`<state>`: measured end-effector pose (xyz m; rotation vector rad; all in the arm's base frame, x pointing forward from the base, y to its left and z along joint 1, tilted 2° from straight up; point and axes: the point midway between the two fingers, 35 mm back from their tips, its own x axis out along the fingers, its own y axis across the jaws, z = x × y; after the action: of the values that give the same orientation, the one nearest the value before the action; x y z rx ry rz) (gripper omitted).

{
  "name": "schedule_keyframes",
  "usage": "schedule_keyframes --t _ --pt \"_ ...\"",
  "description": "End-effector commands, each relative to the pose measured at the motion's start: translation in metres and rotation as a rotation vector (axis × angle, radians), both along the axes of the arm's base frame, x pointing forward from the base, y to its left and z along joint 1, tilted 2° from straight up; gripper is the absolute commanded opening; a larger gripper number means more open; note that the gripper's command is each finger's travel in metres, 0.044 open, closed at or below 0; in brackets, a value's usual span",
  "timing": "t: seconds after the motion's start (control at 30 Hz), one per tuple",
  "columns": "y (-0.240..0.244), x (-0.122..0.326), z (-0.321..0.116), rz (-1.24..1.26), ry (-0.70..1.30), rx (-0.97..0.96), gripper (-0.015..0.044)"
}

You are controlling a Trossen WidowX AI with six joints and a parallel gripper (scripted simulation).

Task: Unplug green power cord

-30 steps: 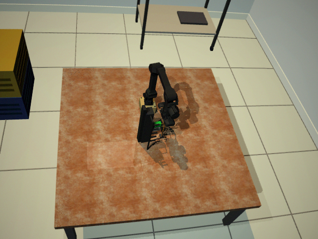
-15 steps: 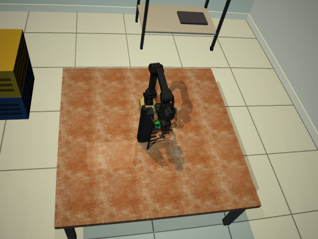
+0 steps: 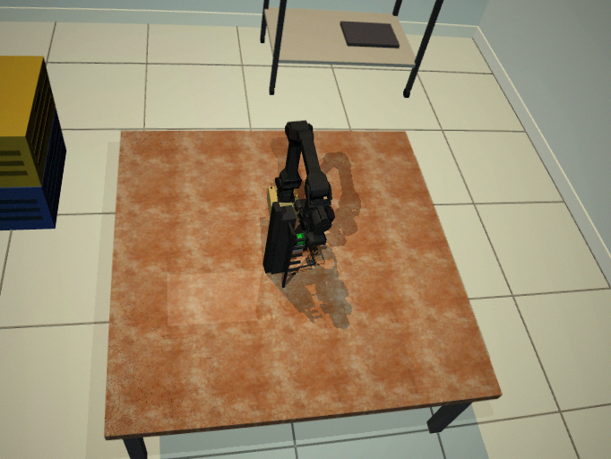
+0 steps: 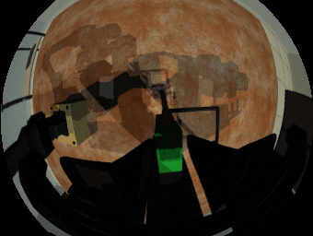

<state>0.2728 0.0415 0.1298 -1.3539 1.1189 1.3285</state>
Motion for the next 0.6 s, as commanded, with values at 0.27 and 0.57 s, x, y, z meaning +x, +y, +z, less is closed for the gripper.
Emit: schedule_keyframes --t 0.27,0.57 --pt "-0.0002 -0.0006 -0.0038 0.0 0.002 0.0 0.0048" --pt "0.0006 -0.0007 -0.0038 0.0 0.002 0.0 0.0"
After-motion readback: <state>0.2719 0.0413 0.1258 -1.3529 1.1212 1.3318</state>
